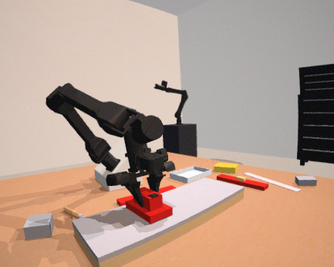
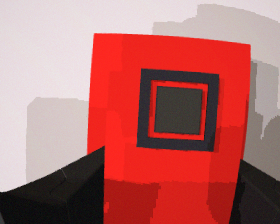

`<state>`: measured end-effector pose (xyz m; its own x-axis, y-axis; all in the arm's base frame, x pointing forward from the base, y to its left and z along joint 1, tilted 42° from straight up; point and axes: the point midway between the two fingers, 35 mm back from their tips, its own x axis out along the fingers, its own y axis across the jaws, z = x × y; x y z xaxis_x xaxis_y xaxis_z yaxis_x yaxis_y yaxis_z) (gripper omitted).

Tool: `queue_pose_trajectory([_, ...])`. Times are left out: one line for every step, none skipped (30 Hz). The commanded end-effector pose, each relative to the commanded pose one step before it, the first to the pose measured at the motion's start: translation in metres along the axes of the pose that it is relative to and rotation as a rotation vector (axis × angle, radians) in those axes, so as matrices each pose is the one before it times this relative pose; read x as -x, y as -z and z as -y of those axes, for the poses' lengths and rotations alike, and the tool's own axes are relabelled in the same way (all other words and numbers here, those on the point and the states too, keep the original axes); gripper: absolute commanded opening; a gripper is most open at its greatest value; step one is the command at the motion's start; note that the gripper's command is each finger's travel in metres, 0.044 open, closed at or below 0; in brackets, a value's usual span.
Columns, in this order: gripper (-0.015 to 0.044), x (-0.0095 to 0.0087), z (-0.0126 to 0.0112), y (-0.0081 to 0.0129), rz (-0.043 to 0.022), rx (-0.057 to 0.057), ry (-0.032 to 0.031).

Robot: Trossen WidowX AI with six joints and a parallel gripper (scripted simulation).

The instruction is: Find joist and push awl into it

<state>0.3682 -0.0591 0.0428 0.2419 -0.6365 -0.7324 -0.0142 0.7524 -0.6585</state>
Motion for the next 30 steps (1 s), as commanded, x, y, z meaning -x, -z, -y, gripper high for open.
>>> queue_pose_trajectory([0.0, -0.00013, 0.01235, 0.00023, -0.00143, -0.003, 0.00356])
queue_pose_trajectory([0.0, 0.0, 0.0027, -0.00001, 0.0, 0.0, 0.00012])
queue_pose_trajectory([0.0, 0.0, 0.0027, -0.00001, 0.0, 0.0, 0.00012])
queue_pose_trajectory([0.0, 0.0, 0.0027, -0.00001, 0.0, 0.0, 0.00012])
queue_pose_trajectory([0.0, 0.0, 0.0027, -0.00001, 0.0, 0.0, 0.00012])
queue_pose_trajectory([0.0, 0.0, 0.0027, -0.00001, 0.00001, 0.0, 0.00013])
queue_pose_trajectory([0.0, 0.0, 0.0027, -0.00001, 0.00001, 0.0, 0.00013])
queue_pose_trajectory([0.0, 0.0, 0.0027, -0.00001, 0.00001, 0.0, 0.00013])
queue_pose_trajectory([0.0, 0.0, 0.0027, -0.00001, 0.00001, 0.0, 0.00013])
queue_pose_trajectory([0.0, 0.00001, 0.0027, -0.00001, 0.00001, 0.0, 0.00013])
queue_pose_trajectory([0.0, 0.00001, 0.0027, -0.00001, 0.00001, 0.0, 0.00013])
queue_pose_trajectory([0.0, 0.00001, 0.0027, -0.00001, 0.00001, 0.0, 0.00013])
queue_pose_trajectory([0.0, 0.00001, 0.0027, -0.00001, 0.00001, 0.0, 0.00013])
queue_pose_trajectory([0.0, 0.00001, 0.0027, -0.00001, 0.00001, 0.0, 0.00013])
queue_pose_trajectory([0.0, 0.00001, 0.0027, -0.00001, 0.00001, 0.0, 0.00013])
queue_pose_trajectory([0.0, 0.00001, 0.0027, -0.00001, 0.00001, 0.0, 0.00013])
queue_pose_trajectory([0.0, 0.00001, 0.0027, -0.00001, 0.00001, 0.0, 0.00013])
queue_pose_trajectory([0.0, 0.00001, 0.0027, -0.00001, 0.00001, 0.0, 0.00013])
queue_pose_trajectory([0.0, 0.00001, 0.0027, -0.00001, 0.00002, 0.0, 0.00013])
queue_pose_trajectory([0.0, 0.00001, 0.0027, -0.00001, 0.00002, 0.0, 0.00013])
queue_pose_trajectory([0.0, 0.00001, 0.0027, -0.00001, 0.00002, 0.0, 0.00013])
queue_pose_trajectory([0.0, 0.00001, 0.0027, -0.00001, 0.00002, 0.0, 0.00013])
queue_pose_trajectory([0.0, 0.00001, 0.0027, -0.00001, 0.00002, 0.0, 0.00013])
queue_pose_trajectory([0.0, 0.00001, 0.0027, -0.00001, 0.00002, 0.0, 0.00013])
queue_pose_trajectory([0.0, 0.00001, 0.0027, -0.00001, 0.00002, 0.0, 0.00013])
queue_pose_trajectory([0.0, 0.00001, 0.0027, -0.00001, 0.00002, 0.0, 0.00013])
queue_pose_trajectory([0.0, 0.00001, 0.0027, -0.00001, 0.00002, 0.0, 0.00013])
queue_pose_trajectory([0.0, 0.00001, 0.0027, -0.00001, 0.00002, 0.0, 0.00013])
queue_pose_trajectory([0.0, 0.00001, 0.0027, -0.00001, 0.00002, 0.0, 0.00013])
queue_pose_trajectory([0.0, 0.00002, 0.0027, -0.00001, 0.00002, 0.0, 0.00013])
